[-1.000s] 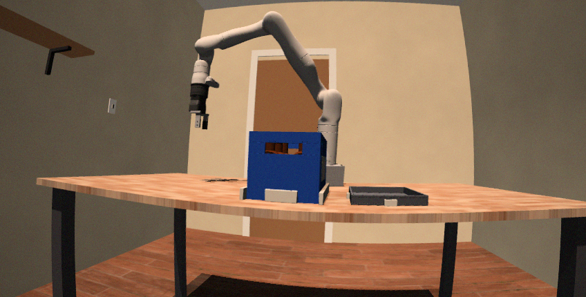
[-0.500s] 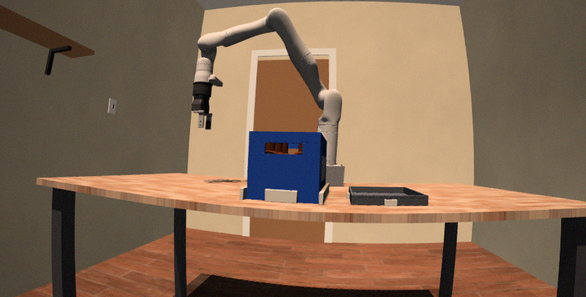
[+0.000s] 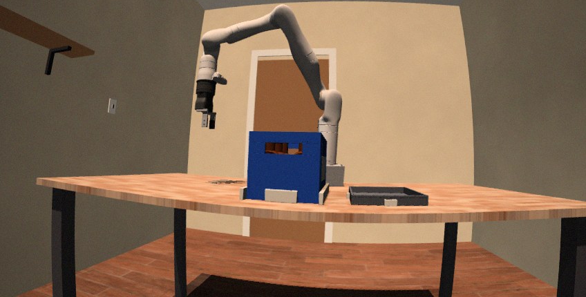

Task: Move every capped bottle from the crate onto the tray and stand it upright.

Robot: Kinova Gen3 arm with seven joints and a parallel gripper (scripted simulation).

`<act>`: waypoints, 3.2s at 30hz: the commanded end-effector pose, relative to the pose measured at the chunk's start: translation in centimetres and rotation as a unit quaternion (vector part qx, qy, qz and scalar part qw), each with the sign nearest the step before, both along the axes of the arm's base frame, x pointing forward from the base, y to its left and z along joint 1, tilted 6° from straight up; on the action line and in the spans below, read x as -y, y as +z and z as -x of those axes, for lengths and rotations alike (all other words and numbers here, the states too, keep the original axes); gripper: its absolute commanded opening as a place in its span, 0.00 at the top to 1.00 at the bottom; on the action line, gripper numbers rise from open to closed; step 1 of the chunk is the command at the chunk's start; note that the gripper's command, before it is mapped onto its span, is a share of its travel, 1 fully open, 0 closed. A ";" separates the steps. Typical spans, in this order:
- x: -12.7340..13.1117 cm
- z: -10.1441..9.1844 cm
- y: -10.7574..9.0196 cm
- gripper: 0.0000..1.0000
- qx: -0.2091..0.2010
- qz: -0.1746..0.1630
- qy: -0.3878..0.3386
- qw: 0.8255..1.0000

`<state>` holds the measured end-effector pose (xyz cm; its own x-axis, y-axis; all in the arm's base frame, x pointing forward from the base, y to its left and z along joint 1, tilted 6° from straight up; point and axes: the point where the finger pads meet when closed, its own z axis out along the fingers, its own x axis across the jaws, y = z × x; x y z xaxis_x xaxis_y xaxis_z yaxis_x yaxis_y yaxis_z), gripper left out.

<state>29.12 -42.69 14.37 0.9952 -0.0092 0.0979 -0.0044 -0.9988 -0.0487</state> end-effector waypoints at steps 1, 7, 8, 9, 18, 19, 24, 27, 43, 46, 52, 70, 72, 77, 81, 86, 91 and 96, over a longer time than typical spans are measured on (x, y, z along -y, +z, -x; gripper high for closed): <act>-0.2 -0.2 0.2 0.00 0.001 0.001 0.000 1.000; -1.6 -1.6 0.4 0.00 0.001 0.002 0.002 1.000; -1.9 -1.8 0.5 0.00 0.001 0.002 0.002 1.000; -2.1 -2.0 0.5 0.00 0.001 0.002 0.002 1.000; -3.5 -3.2 0.7 0.00 0.001 0.001 0.000 1.000; -3.8 -3.4 0.7 0.00 0.001 0.001 0.000 1.000; -5.0 -4.5 1.0 0.00 0.001 0.002 0.002 1.000; -5.7 -5.2 1.1 0.00 0.001 0.002 0.003 1.000; -8.8 -7.9 1.6 0.00 0.001 0.002 0.002 1.000; -9.5 -8.6 1.7 0.00 0.002 0.002 0.003 1.000; -10.2 -9.0 1.8 0.00 0.001 0.001 0.000 1.000; -14.7 -10.8 2.1 0.00 0.001 0.001 0.000 1.000; -15.3 -10.8 2.2 0.00 0.001 0.001 0.001 1.000; -17.0 -10.9 2.3 0.00 0.001 0.002 0.002 1.000; -18.3 -11.0 2.4 0.00 0.002 0.002 0.004 1.000; -18.9 -10.9 2.2 0.00 0.000 0.001 0.000 1.000; -20.6 -10.9 2.4 0.00 0.001 0.001 0.002 1.000; -22.2 -11.0 2.6 0.00 0.001 0.002 0.003 1.000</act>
<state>39.87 -21.40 16.53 0.9955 -0.0155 0.0938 -0.0110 -0.9988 -0.0480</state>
